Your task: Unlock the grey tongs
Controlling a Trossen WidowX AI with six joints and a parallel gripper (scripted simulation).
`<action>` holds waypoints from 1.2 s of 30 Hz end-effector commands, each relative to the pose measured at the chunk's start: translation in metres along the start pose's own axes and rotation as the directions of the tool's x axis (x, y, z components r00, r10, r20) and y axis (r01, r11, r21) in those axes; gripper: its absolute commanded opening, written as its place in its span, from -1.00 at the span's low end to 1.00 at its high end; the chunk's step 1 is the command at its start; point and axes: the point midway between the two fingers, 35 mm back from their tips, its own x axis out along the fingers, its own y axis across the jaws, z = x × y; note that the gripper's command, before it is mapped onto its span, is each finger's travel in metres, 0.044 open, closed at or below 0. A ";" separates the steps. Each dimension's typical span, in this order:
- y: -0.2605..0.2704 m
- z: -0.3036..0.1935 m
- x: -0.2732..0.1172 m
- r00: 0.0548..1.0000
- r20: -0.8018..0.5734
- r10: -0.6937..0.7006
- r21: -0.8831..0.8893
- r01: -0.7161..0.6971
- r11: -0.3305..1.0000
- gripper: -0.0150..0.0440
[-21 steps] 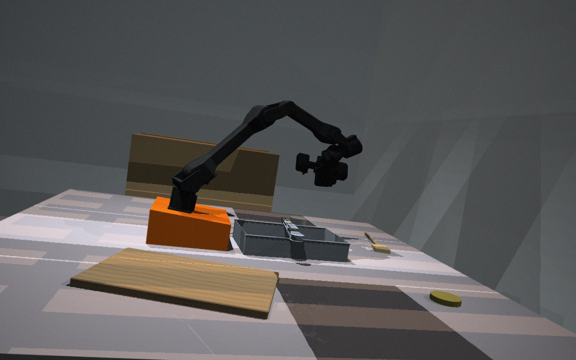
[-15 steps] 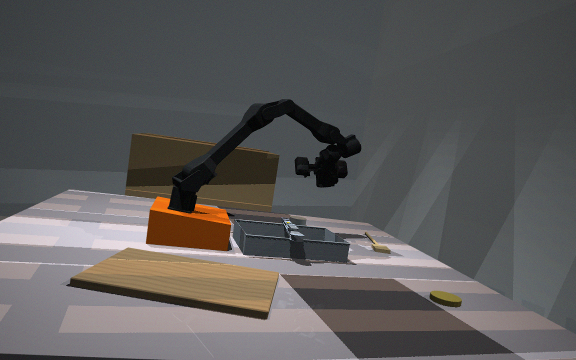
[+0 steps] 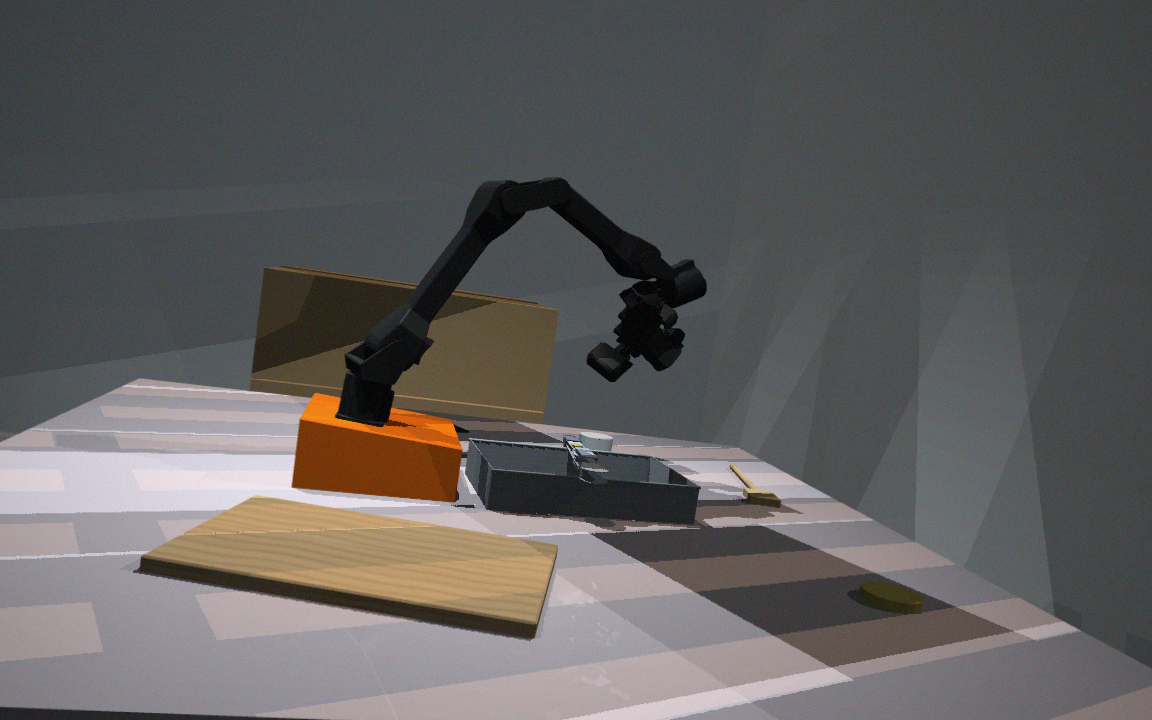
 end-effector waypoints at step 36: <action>-0.201 0.022 -0.090 0.720 0.672 -0.174 -0.484 0.248 -0.839 0.39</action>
